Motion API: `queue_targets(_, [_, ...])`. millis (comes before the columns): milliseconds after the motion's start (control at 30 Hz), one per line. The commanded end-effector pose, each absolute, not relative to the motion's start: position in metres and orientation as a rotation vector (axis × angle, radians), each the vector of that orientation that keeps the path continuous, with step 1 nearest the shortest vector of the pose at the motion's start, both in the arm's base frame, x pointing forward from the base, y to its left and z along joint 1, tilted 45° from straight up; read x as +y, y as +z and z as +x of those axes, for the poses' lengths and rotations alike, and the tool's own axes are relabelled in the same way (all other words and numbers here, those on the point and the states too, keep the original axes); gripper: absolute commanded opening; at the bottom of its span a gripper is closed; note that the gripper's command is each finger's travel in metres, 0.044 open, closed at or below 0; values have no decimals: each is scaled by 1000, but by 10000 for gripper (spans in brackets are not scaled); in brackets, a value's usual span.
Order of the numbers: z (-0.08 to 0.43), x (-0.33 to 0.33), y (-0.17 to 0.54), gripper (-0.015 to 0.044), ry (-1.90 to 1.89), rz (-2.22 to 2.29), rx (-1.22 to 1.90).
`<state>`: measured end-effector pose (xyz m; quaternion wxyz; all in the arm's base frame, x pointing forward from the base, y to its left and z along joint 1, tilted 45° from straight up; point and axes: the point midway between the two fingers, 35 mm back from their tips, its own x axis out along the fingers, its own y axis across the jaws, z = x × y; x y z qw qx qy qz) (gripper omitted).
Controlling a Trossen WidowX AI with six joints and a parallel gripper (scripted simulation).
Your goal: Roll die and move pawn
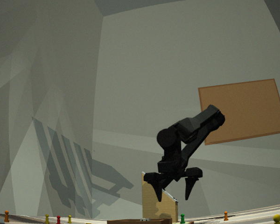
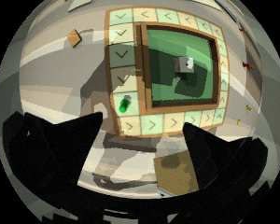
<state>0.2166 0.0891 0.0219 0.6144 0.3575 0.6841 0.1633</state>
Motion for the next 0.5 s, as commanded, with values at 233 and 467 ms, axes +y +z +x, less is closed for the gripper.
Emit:
queue_targets(233, [172,-9,8,440,567,661,1519])
queue_targets(467, [177,-5,9,440,541,672,1515])
